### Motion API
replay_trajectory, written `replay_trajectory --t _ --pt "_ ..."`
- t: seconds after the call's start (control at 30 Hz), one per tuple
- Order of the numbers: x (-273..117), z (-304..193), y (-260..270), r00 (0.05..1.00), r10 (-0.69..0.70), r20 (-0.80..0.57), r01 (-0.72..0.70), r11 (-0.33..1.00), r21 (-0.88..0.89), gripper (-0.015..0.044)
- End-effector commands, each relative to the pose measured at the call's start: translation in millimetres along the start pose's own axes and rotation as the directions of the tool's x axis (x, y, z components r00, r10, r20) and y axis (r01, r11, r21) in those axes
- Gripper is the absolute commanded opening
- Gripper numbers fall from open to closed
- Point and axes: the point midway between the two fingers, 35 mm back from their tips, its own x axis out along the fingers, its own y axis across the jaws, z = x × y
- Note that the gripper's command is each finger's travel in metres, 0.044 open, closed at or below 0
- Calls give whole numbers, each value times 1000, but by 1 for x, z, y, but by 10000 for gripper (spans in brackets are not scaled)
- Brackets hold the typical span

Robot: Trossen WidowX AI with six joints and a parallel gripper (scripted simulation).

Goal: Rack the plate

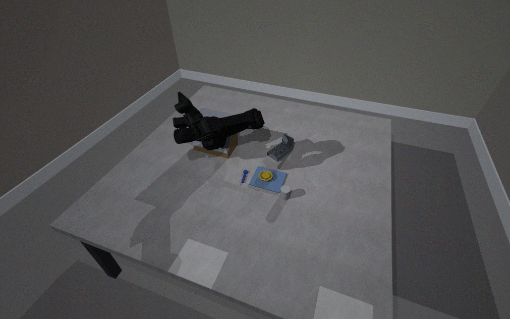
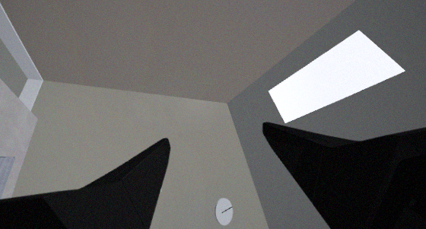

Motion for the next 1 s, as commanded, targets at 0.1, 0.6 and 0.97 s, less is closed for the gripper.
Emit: replay_trajectory --t 0.1,0.6,0.97 --pt "2 19 1 996 32 78 -31 999 -11 400" --pt "-9 88 18 918 196 345 -160 978 -131 400" --pt "-52 155 33 747 334 575 -222 940 -258 400"
